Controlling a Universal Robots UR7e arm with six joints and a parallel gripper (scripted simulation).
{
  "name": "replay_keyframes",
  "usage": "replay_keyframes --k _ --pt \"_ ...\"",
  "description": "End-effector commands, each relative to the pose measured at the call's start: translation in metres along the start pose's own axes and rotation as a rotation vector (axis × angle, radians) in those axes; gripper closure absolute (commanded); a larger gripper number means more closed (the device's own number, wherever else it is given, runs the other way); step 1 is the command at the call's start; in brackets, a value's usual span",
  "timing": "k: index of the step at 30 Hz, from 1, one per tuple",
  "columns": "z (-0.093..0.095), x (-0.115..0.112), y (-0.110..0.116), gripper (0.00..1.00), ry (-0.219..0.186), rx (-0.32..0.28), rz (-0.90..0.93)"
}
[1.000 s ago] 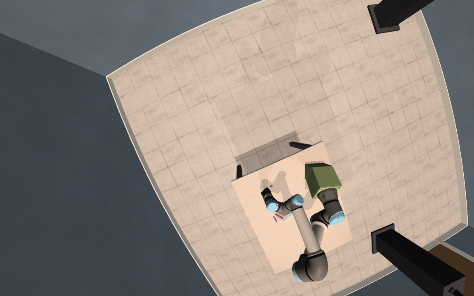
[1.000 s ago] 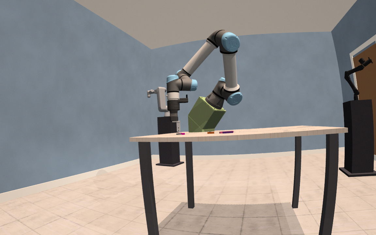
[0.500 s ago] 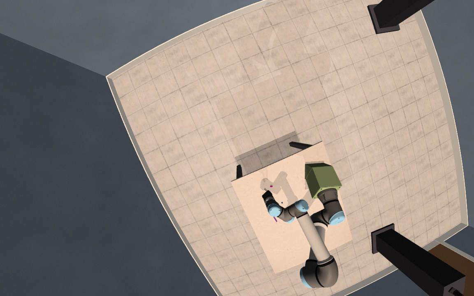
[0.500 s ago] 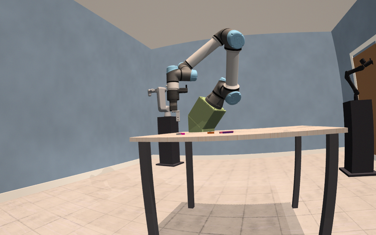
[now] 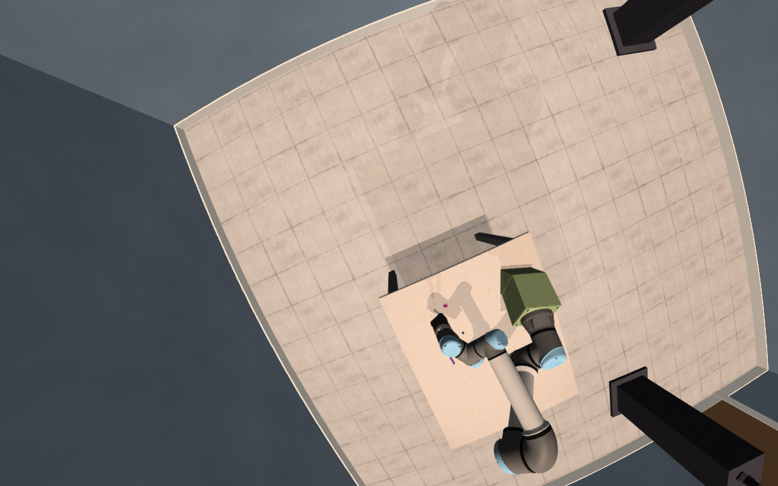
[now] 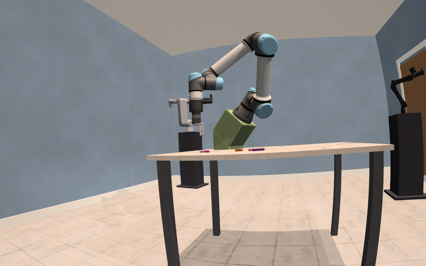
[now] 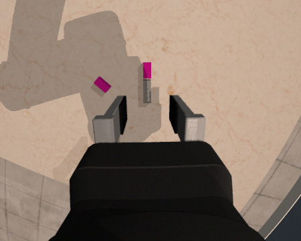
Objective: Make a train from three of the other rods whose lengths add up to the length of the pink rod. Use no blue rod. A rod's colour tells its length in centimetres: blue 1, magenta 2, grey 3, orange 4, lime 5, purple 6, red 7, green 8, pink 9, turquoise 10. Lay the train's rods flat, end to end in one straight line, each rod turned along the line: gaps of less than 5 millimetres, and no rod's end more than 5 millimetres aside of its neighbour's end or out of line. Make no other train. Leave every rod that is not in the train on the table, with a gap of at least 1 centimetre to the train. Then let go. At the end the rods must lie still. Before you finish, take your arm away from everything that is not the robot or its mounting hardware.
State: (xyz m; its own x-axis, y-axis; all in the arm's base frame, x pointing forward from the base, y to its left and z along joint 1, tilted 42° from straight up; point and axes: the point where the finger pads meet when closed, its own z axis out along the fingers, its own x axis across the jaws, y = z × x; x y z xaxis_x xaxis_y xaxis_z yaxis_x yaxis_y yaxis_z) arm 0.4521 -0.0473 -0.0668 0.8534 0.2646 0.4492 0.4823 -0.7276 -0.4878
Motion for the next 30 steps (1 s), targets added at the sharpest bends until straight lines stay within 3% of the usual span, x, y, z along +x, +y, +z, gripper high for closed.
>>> replay_keyframes --k 1,16,21,23,30 --pt "0.0 0.0 0.0 0.0 0.0 -0.001 0.0" --pt "0.0 0.004 -0.008 0.0 0.0 -0.002 0.015" --pt "0.003 0.022 -0.049 0.0 -0.002 -0.005 0.084" --pt "0.003 0.022 -0.049 0.0 -0.002 -0.005 0.084" --pt "0.013 0.045 -0.138 0.0 -0.001 -0.005 0.228"
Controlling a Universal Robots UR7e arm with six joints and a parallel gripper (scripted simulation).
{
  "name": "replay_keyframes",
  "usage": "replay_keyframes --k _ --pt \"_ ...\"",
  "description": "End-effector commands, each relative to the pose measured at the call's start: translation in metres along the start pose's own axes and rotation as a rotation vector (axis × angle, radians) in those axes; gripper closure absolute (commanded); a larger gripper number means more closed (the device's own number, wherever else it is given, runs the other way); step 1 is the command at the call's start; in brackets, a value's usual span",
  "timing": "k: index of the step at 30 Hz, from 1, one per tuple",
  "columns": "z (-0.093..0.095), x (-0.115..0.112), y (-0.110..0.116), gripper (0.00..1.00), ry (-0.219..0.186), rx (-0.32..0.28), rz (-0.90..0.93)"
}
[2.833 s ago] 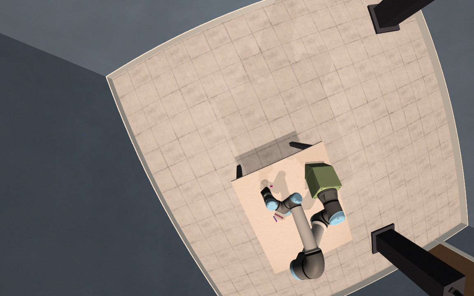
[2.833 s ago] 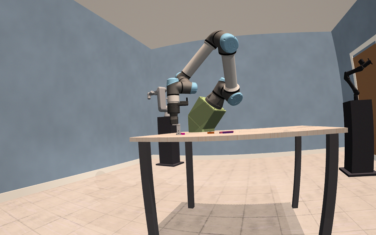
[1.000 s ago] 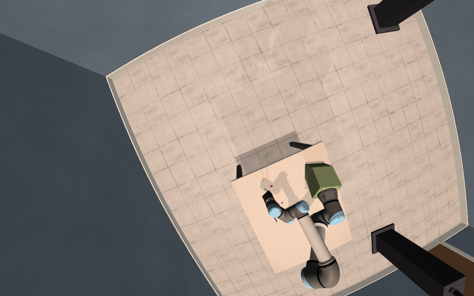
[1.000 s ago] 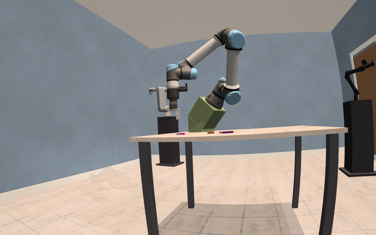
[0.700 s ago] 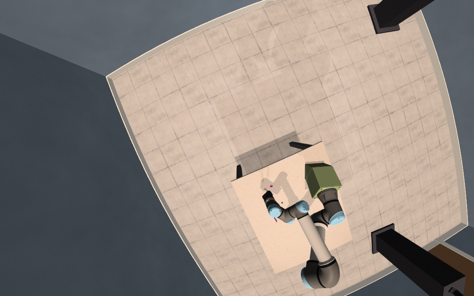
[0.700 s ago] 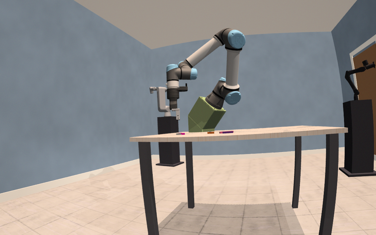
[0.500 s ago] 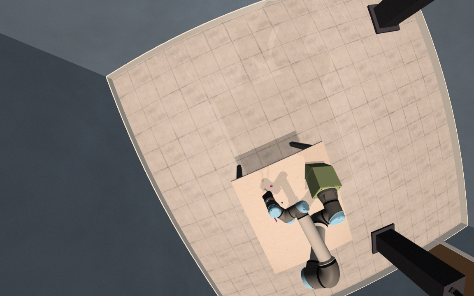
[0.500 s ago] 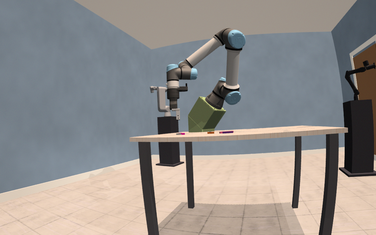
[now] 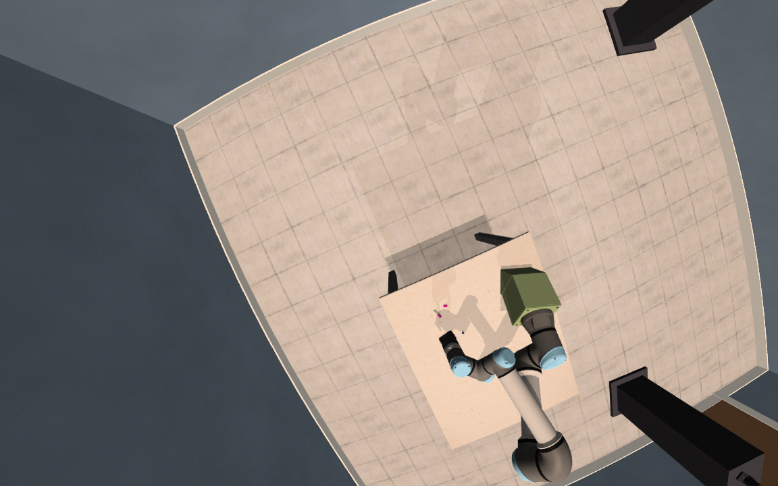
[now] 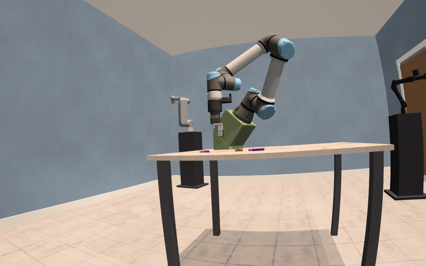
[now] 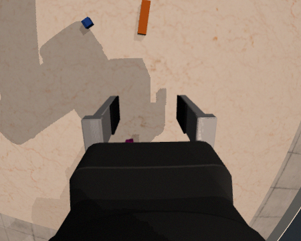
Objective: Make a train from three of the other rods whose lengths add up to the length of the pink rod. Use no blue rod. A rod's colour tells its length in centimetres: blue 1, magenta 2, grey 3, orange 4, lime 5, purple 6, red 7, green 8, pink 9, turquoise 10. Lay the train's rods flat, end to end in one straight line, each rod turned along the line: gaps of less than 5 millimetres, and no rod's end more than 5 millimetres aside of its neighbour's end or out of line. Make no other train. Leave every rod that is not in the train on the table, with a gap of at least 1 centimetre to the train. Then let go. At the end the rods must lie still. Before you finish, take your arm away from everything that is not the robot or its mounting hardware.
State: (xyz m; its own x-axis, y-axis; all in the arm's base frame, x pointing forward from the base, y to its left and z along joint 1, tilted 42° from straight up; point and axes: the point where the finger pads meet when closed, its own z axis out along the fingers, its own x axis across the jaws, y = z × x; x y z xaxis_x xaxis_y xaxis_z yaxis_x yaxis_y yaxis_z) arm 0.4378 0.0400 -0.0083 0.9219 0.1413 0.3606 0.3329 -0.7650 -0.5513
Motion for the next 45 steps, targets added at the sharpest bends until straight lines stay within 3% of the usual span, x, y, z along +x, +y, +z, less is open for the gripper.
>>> replay_keyframes --k 1,6,12,13,45 --pt "0.006 0.001 -0.051 0.0 0.001 0.001 0.079" --pt "0.011 -0.003 -0.086 0.0 0.002 0.004 0.135" --pt "0.012 -0.003 -0.09 0.0 0.002 0.005 0.143" --pt "0.012 -0.003 -0.09 0.46 0.002 0.005 0.143" --pt "0.012 -0.003 -0.09 0.46 0.002 0.005 0.143"
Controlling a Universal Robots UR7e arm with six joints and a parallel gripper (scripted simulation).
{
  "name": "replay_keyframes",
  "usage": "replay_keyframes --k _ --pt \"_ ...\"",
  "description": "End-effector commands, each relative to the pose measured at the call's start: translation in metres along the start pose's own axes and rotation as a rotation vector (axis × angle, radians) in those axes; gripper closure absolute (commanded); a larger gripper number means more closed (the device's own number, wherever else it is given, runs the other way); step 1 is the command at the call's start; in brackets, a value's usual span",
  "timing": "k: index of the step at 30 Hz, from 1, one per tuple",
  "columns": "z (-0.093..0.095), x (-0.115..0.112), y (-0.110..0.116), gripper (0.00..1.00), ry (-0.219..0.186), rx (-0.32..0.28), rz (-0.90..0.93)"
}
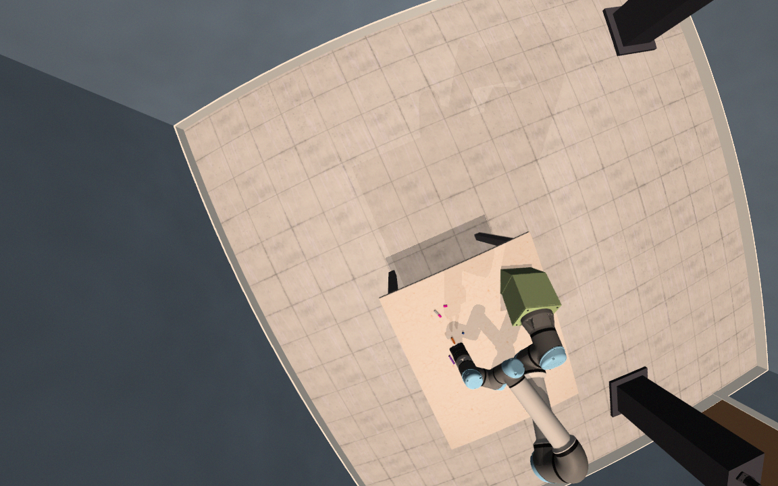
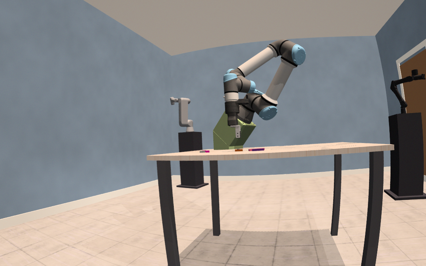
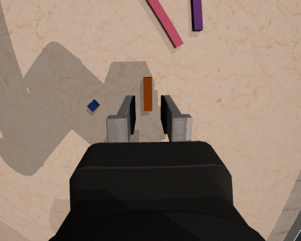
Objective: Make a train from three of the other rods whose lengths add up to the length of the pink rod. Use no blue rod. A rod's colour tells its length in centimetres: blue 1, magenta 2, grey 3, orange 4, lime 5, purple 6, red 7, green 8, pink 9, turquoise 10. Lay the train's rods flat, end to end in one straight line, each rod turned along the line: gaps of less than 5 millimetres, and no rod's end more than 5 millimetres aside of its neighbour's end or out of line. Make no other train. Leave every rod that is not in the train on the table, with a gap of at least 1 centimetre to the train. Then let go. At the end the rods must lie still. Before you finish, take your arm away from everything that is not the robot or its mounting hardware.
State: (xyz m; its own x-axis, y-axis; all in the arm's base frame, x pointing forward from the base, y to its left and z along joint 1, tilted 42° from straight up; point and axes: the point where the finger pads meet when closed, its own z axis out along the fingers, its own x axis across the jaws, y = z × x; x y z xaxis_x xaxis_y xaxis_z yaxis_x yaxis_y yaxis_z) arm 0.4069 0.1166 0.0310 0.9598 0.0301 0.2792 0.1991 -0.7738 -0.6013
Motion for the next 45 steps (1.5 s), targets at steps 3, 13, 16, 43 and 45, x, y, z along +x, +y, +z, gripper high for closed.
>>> replay_keyframes --k 3,13,16,43,45 --pt "0.0 0.0 0.0 0.46 0.001 -0.001 0.0" --pt "0.003 0.0 0.0 0.46 0.001 -0.001 0.0" --pt "0.003 0.0 0.0 0.46 0.001 -0.001 0.0" --pt "0.038 0.0 0.0 0.46 0.001 -0.001 0.0" --pt "0.041 0.0 0.0 0.46 0.001 -0.001 0.0"
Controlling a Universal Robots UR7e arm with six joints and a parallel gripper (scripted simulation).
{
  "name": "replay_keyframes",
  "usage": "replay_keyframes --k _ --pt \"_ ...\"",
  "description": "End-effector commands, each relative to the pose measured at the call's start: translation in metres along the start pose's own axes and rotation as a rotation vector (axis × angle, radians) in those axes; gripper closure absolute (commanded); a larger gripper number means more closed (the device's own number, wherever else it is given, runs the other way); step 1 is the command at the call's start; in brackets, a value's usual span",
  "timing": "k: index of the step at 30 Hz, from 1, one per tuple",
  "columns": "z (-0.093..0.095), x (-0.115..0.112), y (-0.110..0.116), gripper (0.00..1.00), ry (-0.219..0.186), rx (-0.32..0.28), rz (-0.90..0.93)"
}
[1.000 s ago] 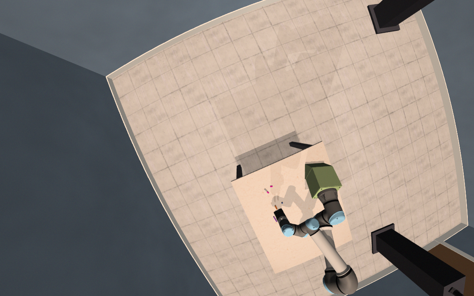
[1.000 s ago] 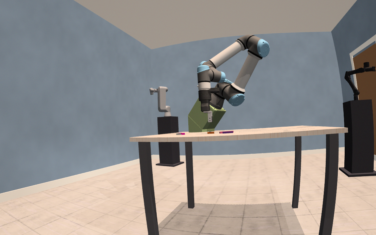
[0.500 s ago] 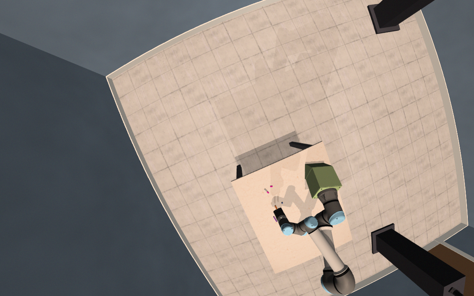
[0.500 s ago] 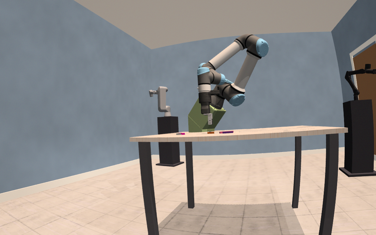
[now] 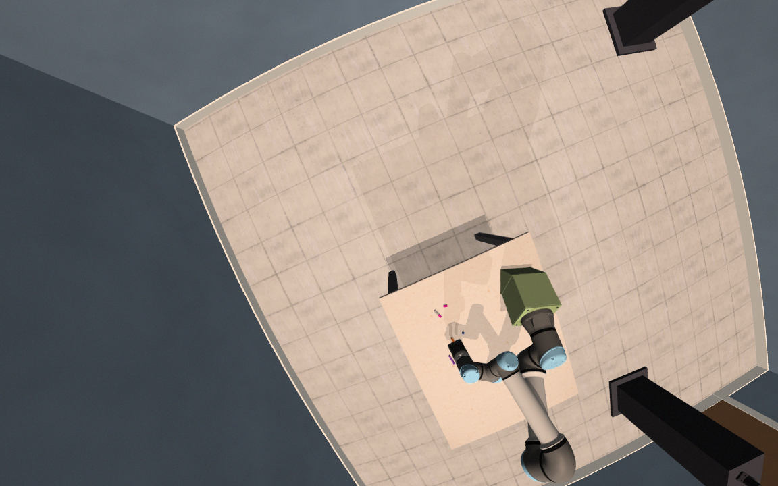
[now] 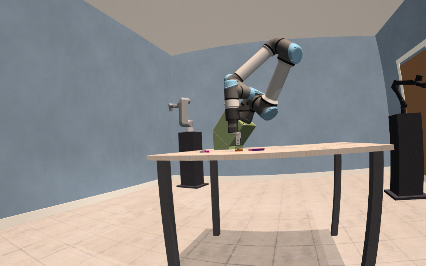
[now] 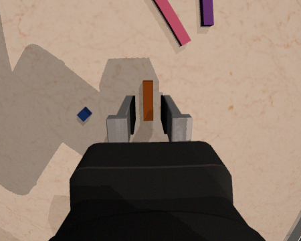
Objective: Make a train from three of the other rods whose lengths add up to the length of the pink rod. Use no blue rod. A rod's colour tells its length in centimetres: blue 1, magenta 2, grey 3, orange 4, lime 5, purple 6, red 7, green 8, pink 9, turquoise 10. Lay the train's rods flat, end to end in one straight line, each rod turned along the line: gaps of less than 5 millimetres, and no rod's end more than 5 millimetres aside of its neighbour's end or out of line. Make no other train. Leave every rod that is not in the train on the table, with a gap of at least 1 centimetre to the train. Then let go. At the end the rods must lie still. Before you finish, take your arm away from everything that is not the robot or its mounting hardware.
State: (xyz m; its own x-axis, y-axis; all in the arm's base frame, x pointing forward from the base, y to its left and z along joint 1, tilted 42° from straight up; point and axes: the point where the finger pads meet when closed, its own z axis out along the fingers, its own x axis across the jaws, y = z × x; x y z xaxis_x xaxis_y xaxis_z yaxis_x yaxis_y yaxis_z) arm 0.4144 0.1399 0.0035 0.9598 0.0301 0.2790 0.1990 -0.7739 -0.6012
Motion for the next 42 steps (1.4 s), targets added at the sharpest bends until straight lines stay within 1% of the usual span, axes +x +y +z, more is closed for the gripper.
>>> replay_keyframes --k 1,16,42 --pt "0.0055 0.0003 0.0001 0.46 0.001 0.0 0.0" --pt "0.0146 0.0004 0.0001 0.46 0.001 0.0 0.0" --pt "0.015 0.0004 0.0001 0.46 0.001 0.0 0.0"
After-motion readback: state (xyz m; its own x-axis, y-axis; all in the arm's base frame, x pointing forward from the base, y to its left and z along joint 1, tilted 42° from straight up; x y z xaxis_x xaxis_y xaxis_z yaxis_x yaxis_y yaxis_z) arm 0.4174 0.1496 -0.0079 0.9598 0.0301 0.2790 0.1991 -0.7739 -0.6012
